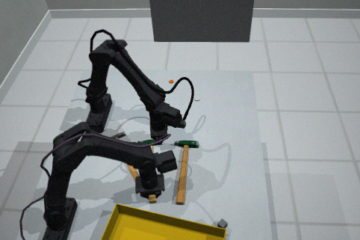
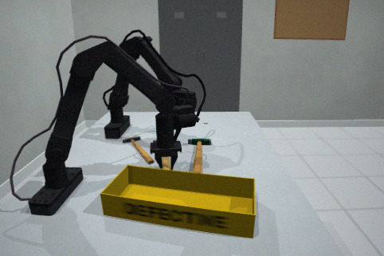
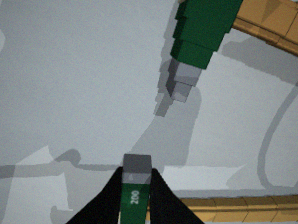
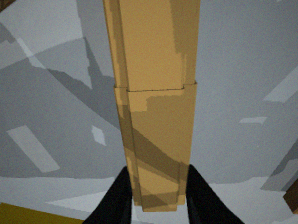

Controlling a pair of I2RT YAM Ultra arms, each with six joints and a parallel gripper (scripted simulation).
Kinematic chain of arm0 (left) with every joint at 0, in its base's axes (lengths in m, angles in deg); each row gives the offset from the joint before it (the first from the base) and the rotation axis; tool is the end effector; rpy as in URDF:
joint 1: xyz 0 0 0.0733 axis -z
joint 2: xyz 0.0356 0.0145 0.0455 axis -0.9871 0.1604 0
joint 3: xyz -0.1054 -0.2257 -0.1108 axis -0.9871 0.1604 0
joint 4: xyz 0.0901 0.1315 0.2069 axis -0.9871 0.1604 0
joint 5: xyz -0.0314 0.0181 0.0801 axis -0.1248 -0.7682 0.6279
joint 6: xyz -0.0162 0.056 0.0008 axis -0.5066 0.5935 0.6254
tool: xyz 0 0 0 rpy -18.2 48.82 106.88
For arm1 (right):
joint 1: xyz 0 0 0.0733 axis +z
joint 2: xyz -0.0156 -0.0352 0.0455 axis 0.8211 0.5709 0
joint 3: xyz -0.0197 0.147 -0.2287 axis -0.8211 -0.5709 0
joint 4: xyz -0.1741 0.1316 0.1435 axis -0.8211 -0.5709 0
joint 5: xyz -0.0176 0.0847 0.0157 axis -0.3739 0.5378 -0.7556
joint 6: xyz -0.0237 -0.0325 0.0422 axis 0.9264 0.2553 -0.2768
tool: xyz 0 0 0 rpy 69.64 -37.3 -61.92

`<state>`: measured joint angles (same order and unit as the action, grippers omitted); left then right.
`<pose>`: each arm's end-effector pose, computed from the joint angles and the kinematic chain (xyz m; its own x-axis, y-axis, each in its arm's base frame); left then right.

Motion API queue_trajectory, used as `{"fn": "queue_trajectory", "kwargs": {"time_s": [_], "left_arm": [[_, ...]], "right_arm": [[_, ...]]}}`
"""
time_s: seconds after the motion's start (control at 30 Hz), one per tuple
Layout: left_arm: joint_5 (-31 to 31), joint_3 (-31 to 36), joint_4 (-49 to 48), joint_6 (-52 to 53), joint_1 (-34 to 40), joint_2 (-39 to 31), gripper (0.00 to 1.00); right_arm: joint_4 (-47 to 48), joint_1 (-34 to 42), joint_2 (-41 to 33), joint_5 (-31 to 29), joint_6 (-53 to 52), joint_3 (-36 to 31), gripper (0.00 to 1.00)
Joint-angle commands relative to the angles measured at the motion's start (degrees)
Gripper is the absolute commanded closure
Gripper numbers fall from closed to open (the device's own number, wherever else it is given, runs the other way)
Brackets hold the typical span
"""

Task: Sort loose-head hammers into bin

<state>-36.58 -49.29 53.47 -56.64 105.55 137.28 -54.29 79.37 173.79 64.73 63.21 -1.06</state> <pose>0.3018 -0.1382 0.1136 -0.9825 -0.1861 0.0055 -0.1861 0.9825 0.0028 0.3149 0.1422 0.1238 0.1760 -0.9844 0.0049 -0.9844 -0.1760 -0.0001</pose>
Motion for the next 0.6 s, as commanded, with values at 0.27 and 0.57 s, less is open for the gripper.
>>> {"fn": "queue_trajectory", "kwargs": {"time_s": [0.27, 0.57], "left_arm": [[4.06, 1.18, 4.80, 0.81, -1.22, -1.06, 0.87], [3.30, 2.57, 2.85, 2.10, -2.50, -1.99, 0.87]], "right_arm": [[-1.89, -1.19, -0.38, -3.74, -0.22, -1.09, 0.76], [-2.41, -1.55, -0.29, -5.38, -0.39, -1.19, 0.76]]}}
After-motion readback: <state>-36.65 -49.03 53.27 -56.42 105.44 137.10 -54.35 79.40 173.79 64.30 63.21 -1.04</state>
